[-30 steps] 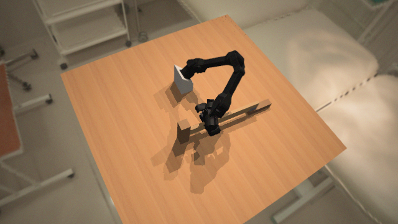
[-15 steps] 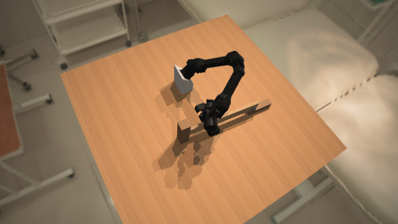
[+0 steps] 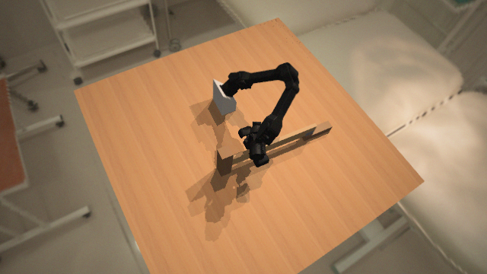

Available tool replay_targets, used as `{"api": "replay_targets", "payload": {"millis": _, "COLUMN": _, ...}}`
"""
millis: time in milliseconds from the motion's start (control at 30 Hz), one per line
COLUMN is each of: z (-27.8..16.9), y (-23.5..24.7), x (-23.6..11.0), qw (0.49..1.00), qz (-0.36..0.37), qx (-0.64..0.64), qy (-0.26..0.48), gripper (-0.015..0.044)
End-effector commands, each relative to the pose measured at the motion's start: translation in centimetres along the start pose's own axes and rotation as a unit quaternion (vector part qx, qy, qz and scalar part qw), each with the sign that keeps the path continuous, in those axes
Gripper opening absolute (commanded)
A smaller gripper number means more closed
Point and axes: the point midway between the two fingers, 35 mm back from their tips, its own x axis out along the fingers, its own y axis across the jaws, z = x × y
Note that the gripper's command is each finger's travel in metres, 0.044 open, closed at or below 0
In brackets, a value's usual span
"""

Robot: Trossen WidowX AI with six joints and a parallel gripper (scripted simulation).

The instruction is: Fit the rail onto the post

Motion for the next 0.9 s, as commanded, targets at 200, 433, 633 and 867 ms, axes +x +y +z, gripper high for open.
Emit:
{"api": "replay_targets", "payload": {"millis": 200, "z": -0.2, "y": -0.1, "x": -0.54, "qw": 1.0, "qz": -0.006, "qx": 0.0, "qy": 0.005, "gripper": 0.0}}
{"api": "replay_targets", "payload": {"millis": 433, "z": 0.02, "y": -0.11, "x": -0.59, "qw": 1.0, "qz": -0.006, "qx": 0.0, "qy": 0.005, "gripper": 0.0}}
{"api": "replay_targets", "payload": {"millis": 633, "z": 0.2, "y": -0.11, "x": -0.58, "qw": 1.0, "qz": -0.006, "qx": 0.0, "qy": 0.005, "gripper": 0.0}}
{"api": "replay_targets", "payload": {"millis": 867, "z": 0.31, "y": -0.11, "x": -0.46, "qw": 1.0, "qz": -0.006, "qx": 0.0, "qy": 0.005, "gripper": 0.0}}
